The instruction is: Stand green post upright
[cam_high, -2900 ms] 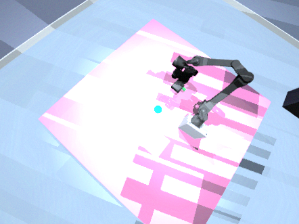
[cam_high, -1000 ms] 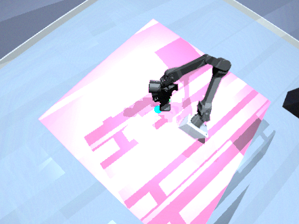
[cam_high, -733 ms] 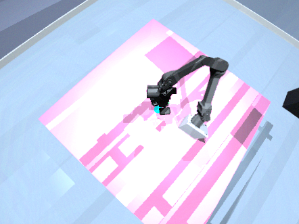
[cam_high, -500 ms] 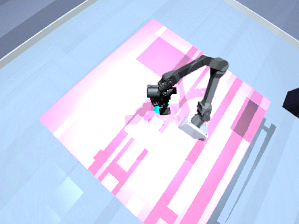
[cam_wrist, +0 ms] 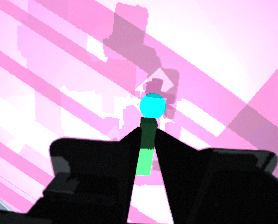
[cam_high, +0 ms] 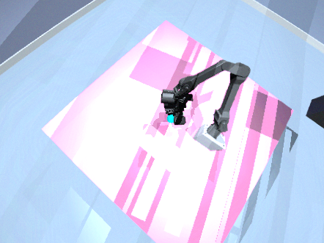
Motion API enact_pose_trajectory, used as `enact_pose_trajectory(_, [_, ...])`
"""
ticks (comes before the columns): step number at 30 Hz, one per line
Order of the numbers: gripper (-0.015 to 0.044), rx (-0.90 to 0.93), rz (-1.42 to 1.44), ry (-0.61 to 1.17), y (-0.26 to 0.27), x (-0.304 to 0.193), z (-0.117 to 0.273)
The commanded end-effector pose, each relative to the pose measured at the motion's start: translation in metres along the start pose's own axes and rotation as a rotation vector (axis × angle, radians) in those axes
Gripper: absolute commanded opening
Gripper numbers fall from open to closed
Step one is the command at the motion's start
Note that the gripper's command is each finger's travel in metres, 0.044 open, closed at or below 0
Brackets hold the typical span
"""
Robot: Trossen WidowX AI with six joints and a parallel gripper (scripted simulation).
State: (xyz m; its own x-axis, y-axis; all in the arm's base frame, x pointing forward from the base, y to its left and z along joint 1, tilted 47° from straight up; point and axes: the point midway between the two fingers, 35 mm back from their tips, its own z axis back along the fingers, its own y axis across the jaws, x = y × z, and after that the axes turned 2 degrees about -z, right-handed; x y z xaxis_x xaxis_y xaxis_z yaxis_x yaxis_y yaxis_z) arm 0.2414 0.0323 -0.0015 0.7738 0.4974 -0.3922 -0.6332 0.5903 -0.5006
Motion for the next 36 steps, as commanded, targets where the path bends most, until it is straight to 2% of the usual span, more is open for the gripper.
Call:
enact_pose_trajectory(1, [0.0023,0.024,0.001,-0.011,0.002,-0.002,-0.002])
enact_pose_trajectory(36, [0.0023,0.194,-0.015,-0.154,0.009,-0.008,-0.016])
